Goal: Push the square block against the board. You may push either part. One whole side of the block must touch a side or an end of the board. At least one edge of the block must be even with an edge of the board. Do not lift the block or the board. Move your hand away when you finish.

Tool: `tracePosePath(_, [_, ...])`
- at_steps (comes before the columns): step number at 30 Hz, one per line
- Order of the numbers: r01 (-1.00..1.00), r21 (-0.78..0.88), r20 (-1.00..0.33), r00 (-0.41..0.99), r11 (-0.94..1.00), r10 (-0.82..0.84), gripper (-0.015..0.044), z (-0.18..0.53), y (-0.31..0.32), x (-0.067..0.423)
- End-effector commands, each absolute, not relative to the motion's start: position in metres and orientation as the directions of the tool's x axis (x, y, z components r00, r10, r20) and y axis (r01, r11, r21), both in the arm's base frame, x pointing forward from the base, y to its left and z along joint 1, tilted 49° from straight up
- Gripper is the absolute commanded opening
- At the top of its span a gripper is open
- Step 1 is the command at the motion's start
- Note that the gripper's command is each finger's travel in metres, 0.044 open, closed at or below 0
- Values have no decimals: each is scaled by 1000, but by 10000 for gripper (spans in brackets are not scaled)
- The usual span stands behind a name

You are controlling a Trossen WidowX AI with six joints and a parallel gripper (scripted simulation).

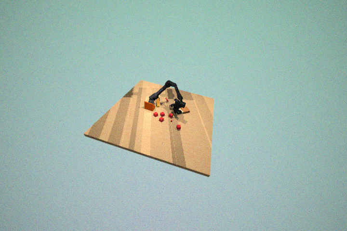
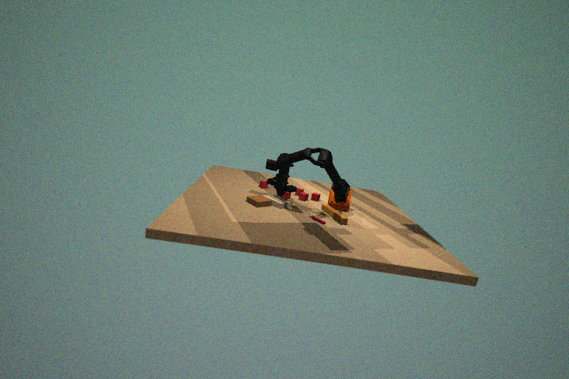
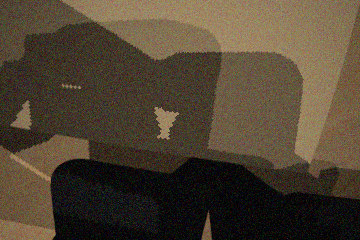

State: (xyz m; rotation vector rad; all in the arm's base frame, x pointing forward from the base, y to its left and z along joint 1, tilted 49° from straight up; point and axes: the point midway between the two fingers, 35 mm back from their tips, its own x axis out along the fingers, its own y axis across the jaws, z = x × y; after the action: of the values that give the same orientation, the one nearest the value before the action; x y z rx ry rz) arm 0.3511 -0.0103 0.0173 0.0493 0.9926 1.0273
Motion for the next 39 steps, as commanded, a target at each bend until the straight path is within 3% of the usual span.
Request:
tracePosePath(1, [-689, 468, -662, 142, 554, 736, 0, 20, -8, 354])
tracePosePath(39, [-689, 468, -662, 142, 554, 736, 0, 24, -5, 361])
